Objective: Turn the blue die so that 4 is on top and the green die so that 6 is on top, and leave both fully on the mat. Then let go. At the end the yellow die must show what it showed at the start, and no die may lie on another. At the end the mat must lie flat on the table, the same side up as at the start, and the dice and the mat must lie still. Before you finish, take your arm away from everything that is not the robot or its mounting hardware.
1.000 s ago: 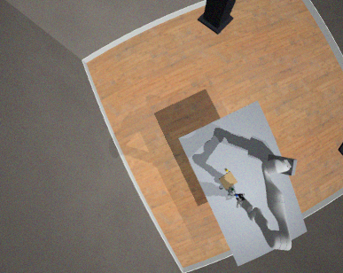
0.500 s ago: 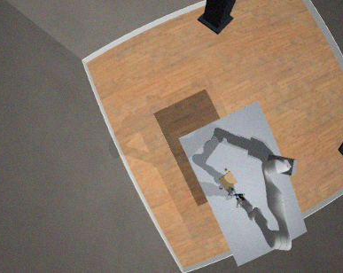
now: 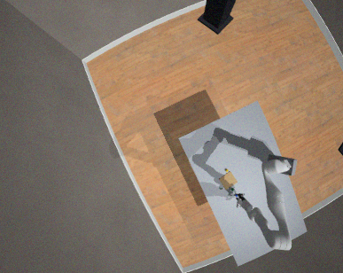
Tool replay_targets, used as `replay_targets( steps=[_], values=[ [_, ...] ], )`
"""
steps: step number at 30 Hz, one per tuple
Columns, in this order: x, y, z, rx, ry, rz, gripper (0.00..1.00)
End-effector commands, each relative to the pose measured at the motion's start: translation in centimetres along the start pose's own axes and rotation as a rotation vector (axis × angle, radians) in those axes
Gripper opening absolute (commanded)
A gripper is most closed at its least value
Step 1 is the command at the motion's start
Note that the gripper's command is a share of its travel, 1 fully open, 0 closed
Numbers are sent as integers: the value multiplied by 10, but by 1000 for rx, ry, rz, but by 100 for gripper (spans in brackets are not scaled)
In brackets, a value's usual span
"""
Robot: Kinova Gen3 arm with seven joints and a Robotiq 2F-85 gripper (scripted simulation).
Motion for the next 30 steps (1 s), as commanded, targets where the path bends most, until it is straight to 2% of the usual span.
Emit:
replay_targets(
  steps=[1,17,30],
  values=[
    [0,-3,0,-1,2,2,35],
    [0,-20,0,-1,2,2,35],
    [0,-22,0,-1,2,2,35]
  ],
)
Point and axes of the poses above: the point where the finger pads meet when closed, its own y axis back along the fingers, its own z axis across the jaws, x = y × z, the point moved 9 cm from there along y, back along the fingers, and after that the axes turned 7 degrees about y, right-handed, at the moved point
